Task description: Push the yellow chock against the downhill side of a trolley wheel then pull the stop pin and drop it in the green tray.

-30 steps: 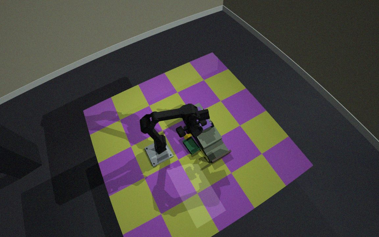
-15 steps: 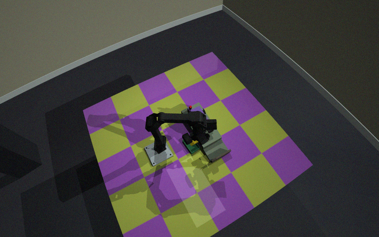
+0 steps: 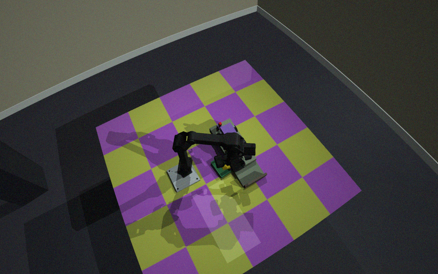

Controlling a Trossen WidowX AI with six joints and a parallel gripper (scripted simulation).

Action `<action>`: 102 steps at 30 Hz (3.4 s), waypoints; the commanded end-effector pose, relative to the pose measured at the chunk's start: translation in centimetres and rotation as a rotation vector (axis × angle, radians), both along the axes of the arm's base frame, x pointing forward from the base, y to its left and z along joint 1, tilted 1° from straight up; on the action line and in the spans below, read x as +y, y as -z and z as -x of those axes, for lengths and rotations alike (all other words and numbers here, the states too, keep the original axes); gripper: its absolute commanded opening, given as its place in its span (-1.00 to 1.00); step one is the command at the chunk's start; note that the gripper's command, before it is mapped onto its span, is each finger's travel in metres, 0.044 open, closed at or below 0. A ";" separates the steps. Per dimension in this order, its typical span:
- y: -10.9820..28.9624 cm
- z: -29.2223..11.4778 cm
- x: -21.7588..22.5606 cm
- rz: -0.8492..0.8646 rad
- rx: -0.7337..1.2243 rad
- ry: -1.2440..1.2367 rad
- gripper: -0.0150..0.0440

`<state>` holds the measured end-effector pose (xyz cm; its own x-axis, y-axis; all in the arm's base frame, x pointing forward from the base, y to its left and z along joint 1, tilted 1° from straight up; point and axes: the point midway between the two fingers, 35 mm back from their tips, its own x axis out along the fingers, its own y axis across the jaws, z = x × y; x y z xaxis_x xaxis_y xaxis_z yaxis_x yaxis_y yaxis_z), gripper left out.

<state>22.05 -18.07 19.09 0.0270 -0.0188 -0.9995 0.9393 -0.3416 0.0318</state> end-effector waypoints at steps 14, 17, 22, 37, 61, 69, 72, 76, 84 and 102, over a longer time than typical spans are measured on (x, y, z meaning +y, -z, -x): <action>-0.2 -0.1 -0.3 -0.060 -0.003 0.597 -0.49; -0.2 -0.1 -0.4 -0.071 -0.001 0.704 -0.49; -0.2 -0.1 -0.4 -0.088 0.003 0.883 -0.49; -0.2 -0.1 -0.6 -0.122 0.020 1.256 -0.49; 2.0 -3.0 -1.0 -0.130 0.018 1.333 -0.49; 3.9 -3.1 -1.0 -0.131 0.018 1.333 -0.49; 4.7 -3.2 -0.9 -0.131 0.018 1.333 -0.49; 5.7 -3.2 -0.8 -0.131 0.018 1.333 -0.49; 6.7 -3.3 -0.6 -0.131 0.018 1.333 -0.49; 6.3 -3.5 1.0 -0.133 0.019 1.333 -0.49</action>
<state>25.54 -17.51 12.78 0.0490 0.0718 -0.9962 -0.1076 -0.9912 -0.0767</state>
